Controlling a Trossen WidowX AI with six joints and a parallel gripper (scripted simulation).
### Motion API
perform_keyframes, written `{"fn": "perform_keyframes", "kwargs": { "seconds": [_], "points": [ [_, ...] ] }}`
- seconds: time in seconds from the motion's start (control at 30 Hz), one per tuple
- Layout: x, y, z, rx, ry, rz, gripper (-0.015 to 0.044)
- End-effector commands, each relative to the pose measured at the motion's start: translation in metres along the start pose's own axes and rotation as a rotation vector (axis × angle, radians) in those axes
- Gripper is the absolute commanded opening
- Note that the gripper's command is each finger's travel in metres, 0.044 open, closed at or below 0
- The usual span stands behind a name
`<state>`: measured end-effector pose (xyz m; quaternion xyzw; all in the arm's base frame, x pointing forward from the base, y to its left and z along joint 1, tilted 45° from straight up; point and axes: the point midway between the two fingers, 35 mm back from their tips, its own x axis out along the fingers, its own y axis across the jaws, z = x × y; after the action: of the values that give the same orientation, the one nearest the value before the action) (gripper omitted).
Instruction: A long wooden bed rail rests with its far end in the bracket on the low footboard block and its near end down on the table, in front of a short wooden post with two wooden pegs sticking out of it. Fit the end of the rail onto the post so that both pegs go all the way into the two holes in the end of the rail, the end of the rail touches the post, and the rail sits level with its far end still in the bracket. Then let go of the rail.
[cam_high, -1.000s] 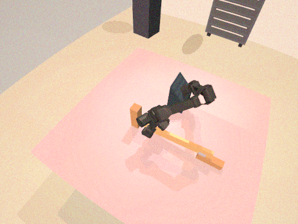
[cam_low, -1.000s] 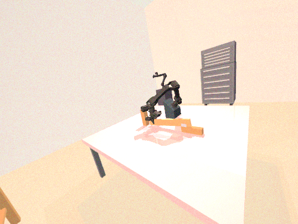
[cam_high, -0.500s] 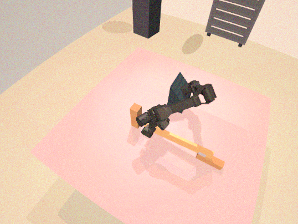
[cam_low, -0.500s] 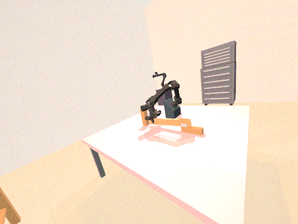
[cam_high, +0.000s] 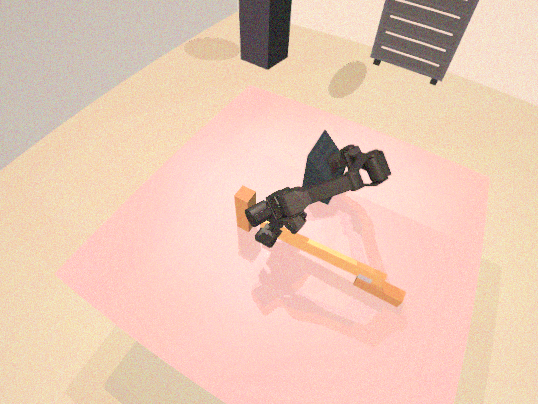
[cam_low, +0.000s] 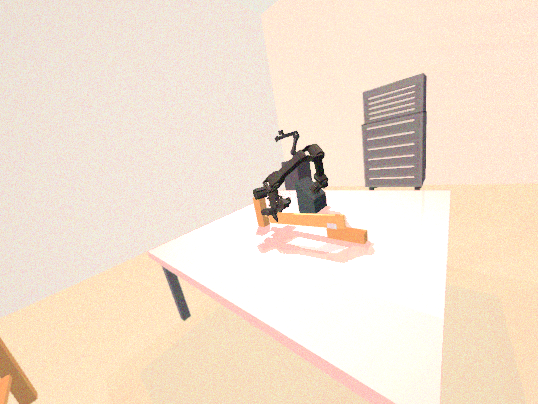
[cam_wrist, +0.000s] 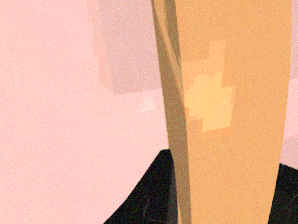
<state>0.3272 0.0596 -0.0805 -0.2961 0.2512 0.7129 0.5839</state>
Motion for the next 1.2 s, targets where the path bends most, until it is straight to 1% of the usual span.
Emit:
{"fn": "perform_keyframes", "kwargs": {
  "seconds": [0.0,1.17],
  "points": [
    [-0.007,-0.002,0.000,0.001,-0.005,-0.015,0.0000],
    [-0.025,-0.001,0.000,0.001,-0.004,-0.015,0.0000]
  ]
}}
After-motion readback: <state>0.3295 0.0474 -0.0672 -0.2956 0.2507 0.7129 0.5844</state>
